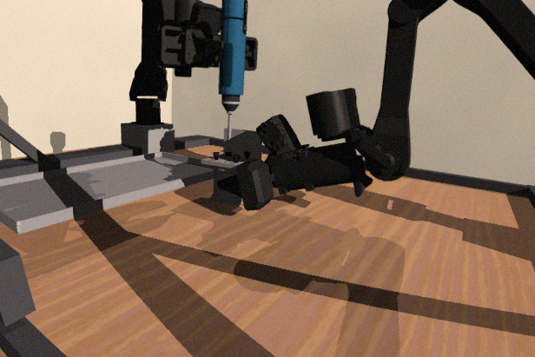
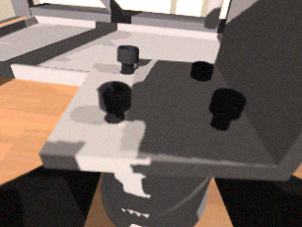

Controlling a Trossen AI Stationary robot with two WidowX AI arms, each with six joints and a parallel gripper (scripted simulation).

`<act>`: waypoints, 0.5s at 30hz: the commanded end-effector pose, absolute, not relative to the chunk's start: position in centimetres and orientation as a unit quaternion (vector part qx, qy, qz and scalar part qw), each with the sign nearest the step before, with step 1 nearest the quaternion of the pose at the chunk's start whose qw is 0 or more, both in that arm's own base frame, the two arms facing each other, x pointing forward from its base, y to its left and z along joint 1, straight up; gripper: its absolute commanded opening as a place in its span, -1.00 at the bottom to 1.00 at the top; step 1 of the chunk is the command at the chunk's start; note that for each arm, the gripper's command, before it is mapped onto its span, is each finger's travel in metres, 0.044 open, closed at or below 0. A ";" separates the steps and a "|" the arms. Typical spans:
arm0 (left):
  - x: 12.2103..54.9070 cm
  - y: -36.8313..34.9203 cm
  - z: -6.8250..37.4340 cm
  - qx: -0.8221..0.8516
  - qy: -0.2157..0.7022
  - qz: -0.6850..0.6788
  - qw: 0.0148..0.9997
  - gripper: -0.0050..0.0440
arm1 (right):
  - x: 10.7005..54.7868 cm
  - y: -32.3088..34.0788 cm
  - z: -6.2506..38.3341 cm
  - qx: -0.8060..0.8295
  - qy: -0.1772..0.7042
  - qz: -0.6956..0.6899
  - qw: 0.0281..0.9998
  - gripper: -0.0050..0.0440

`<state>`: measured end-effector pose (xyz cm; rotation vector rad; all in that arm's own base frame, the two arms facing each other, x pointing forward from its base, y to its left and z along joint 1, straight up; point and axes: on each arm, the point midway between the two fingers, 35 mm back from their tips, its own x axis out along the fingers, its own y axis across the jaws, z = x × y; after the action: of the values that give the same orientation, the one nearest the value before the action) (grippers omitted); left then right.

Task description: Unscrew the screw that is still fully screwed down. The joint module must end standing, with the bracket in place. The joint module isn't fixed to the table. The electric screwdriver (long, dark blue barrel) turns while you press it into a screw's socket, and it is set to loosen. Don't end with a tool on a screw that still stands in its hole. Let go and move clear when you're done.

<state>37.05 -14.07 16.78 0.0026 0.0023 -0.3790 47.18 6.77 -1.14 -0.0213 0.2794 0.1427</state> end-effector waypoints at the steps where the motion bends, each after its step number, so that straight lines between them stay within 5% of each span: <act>1: 37.1 -14.0 17.0 -0.002 -0.012 -0.188 0.982 -0.14 | 47.5 6.8 -0.2 -0.009 0.128 0.071 0.989 0.19; 15: 37.3 -14.1 18.5 -0.005 -0.029 -0.188 0.982 -0.14 | 47.5 6.8 -0.2 -0.009 0.128 0.071 0.989 0.19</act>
<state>37.03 -14.05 16.22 0.0023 0.0010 -0.3790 47.18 6.77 -1.14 -0.0213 0.2794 0.1427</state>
